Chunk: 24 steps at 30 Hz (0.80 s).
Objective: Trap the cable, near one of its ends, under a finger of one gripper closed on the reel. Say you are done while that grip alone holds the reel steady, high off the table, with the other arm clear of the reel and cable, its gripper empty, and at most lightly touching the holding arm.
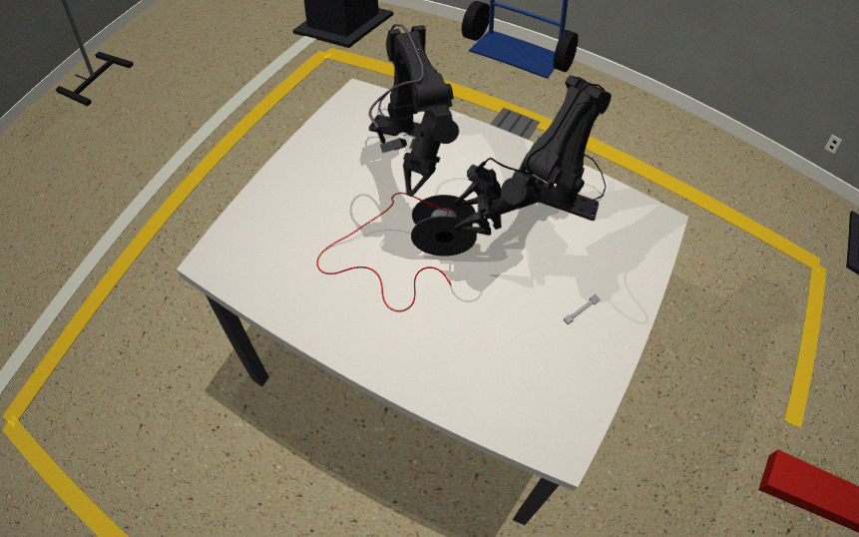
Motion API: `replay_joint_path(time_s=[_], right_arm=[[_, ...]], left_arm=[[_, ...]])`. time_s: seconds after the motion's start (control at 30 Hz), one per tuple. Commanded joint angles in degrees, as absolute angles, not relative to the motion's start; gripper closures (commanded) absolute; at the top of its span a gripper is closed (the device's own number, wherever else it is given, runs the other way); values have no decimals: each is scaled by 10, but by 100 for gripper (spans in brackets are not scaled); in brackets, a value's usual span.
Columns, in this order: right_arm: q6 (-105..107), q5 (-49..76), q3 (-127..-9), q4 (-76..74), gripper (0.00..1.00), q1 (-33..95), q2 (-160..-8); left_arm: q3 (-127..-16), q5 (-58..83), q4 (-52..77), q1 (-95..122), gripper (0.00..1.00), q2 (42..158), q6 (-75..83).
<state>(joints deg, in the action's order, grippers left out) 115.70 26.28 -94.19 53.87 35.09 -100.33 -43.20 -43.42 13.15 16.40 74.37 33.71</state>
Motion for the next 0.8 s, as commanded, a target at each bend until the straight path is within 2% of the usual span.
replay_joint_path(time_s=[0.0, 0.77], right_arm=[[1158, 274, -963, 546, 100, 348, -1001], [1157, 275, -972, 553, 100, 357, -1008]], left_arm=[[-429, -427, 114, 171, 25, 756, 324], [-433, -392, 39, 218, 25, 805, 283]])
